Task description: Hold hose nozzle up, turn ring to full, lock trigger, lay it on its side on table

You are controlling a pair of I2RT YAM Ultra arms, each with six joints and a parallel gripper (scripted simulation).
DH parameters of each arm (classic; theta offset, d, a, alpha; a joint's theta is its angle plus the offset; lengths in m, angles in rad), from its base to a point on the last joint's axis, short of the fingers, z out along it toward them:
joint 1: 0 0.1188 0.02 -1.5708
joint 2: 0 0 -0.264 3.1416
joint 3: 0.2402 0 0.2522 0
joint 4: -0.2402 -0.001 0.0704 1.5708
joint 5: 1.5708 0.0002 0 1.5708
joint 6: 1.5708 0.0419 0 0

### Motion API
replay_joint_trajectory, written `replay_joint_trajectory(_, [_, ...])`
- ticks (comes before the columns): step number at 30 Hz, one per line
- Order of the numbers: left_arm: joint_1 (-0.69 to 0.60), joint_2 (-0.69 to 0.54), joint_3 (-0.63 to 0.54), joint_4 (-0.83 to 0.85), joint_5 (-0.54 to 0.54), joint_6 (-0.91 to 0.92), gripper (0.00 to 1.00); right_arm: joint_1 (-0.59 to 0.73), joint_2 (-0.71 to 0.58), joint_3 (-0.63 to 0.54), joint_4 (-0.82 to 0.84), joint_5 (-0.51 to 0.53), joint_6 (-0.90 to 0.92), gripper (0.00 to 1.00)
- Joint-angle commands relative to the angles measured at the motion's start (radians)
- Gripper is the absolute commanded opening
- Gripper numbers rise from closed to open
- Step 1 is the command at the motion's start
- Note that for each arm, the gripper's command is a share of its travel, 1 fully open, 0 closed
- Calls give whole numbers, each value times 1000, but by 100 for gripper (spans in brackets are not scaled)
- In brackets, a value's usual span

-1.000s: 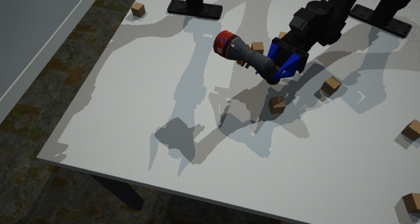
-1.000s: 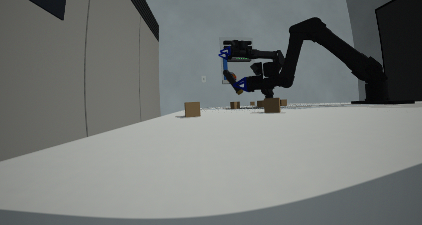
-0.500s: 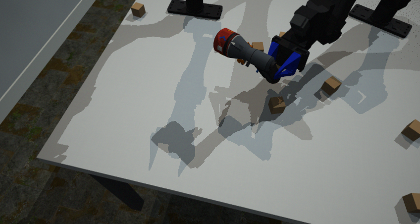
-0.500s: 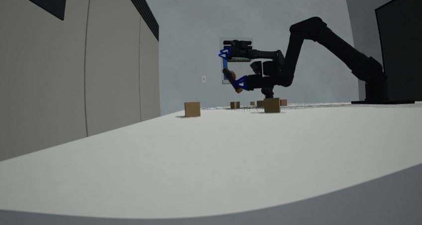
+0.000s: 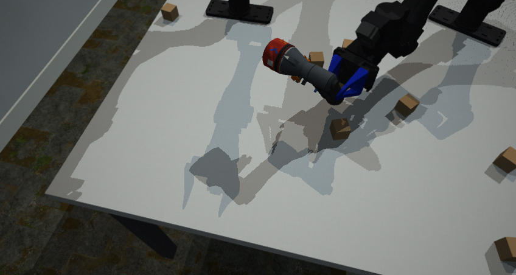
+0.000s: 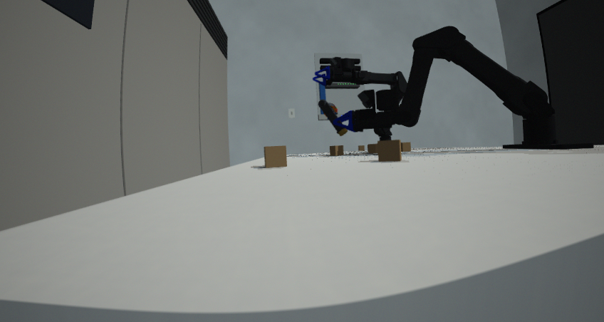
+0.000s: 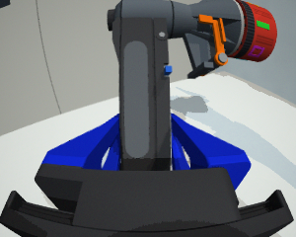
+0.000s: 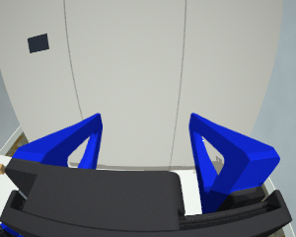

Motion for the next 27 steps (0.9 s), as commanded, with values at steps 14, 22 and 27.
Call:
replay_joint_trajectory(14, [16,39,45,290,14,-33,36,0,-13,41,18,-4,7,76])
replay_joint_trajectory(22, [13,42,51,292,17,-32,36,0,-13,41,18,-4,6,87])
replay_joint_trajectory(27, [14,43,52,290,19,-31,36,0,-13,41,18,-4,5,87])
